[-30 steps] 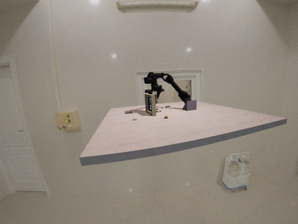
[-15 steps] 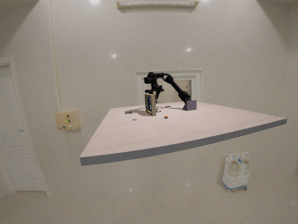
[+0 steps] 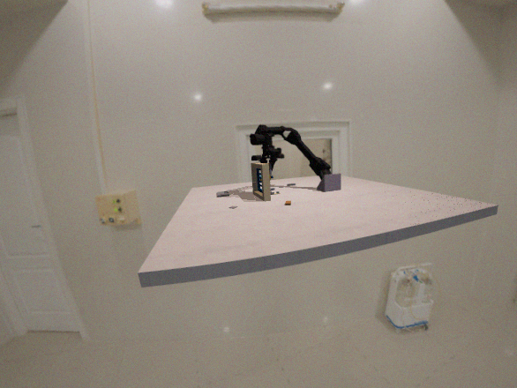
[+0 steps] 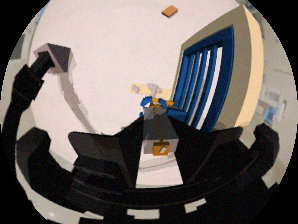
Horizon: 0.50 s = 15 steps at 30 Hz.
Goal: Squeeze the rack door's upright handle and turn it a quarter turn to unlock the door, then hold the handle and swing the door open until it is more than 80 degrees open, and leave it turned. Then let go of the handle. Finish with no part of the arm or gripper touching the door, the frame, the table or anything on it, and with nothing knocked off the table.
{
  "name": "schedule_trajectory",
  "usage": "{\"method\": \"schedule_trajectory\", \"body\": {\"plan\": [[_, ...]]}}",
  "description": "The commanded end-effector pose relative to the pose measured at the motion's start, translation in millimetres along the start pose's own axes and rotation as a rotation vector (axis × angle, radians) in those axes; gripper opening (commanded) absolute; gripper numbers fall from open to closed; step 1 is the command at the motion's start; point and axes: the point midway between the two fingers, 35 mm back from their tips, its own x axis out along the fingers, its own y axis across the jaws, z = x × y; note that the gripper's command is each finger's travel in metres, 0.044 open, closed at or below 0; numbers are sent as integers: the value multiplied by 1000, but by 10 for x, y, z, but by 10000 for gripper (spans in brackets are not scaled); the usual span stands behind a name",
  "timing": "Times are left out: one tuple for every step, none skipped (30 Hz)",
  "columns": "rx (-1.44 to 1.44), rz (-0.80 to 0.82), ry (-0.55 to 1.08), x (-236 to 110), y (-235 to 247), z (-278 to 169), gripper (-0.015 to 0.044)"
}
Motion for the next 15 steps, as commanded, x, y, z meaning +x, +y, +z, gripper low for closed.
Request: {"method": "schedule_trajectory", "body": {"plan": [[-3,0,3,1,0,-3,107],[-3,0,3,1,0,-3,100],[-3,0,3,1,0,-3,94],[-3,0,3,1,0,-3,87],[-3,0,3,1,0,-3,80],[-3,0,3,1,0,-3,74],[-3,0,3,1,0,-3,67],[-3,0,3,1,0,-3,60],[-3,0,3,1,0,-3,54],[-3,0,3,1,0,-3,47],[-3,0,3,1,0,-3,40],[-3,0,3,1,0,-3,34],[-3,0,3,1,0,-3,27],[-3,0,3,1,0,-3,20],[-3,0,3,1,0,-3,15]]}}
